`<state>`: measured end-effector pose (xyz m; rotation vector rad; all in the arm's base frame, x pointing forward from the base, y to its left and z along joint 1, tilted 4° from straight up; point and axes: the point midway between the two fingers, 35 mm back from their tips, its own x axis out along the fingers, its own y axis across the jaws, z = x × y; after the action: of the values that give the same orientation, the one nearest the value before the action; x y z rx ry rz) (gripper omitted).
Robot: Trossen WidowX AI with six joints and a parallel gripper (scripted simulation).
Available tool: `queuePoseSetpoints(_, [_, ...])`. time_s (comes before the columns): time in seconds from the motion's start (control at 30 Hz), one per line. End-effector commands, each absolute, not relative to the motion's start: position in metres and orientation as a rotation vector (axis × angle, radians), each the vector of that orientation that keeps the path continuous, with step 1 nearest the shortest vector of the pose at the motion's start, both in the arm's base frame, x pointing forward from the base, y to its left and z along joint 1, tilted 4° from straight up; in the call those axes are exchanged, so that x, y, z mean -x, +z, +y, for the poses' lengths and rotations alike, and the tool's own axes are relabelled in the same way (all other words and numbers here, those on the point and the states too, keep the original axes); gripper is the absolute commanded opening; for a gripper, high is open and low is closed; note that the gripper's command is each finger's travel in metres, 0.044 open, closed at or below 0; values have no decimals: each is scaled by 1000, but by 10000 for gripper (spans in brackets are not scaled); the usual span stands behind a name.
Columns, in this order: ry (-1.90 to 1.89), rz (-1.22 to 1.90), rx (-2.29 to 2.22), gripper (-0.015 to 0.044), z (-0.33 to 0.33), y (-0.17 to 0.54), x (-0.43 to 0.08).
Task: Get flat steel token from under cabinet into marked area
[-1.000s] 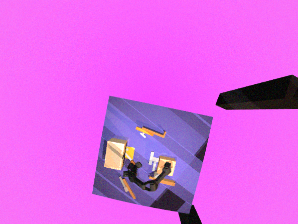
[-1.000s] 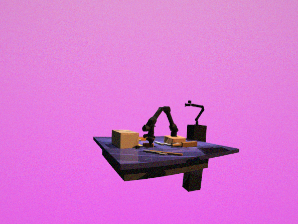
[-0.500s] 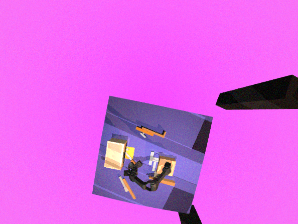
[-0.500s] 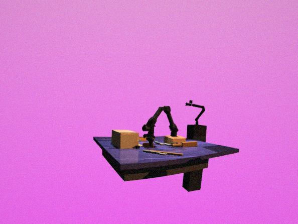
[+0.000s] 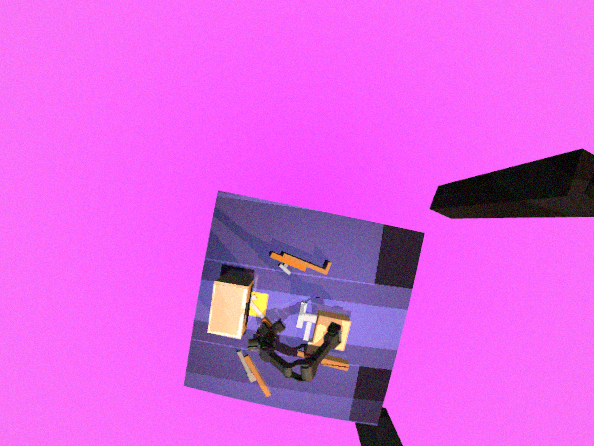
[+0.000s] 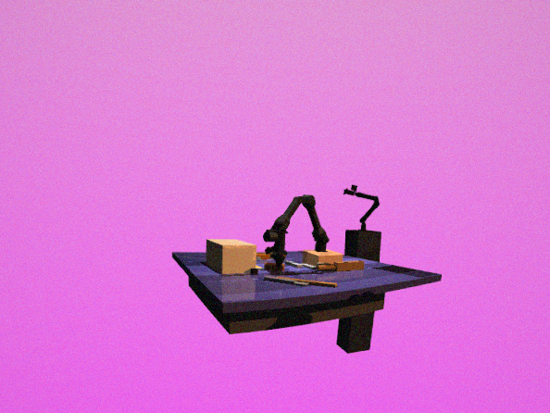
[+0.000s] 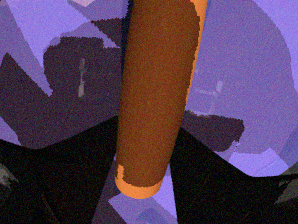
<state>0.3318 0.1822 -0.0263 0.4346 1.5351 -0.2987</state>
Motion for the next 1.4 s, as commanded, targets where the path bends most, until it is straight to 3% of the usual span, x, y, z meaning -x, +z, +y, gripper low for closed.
queuePoseSetpoints(0.0, [-303,1536,-427,0,186,-27,-324])
queuePoseSetpoints(1.37, [-302,1541,-429,0,225,-26,-259])
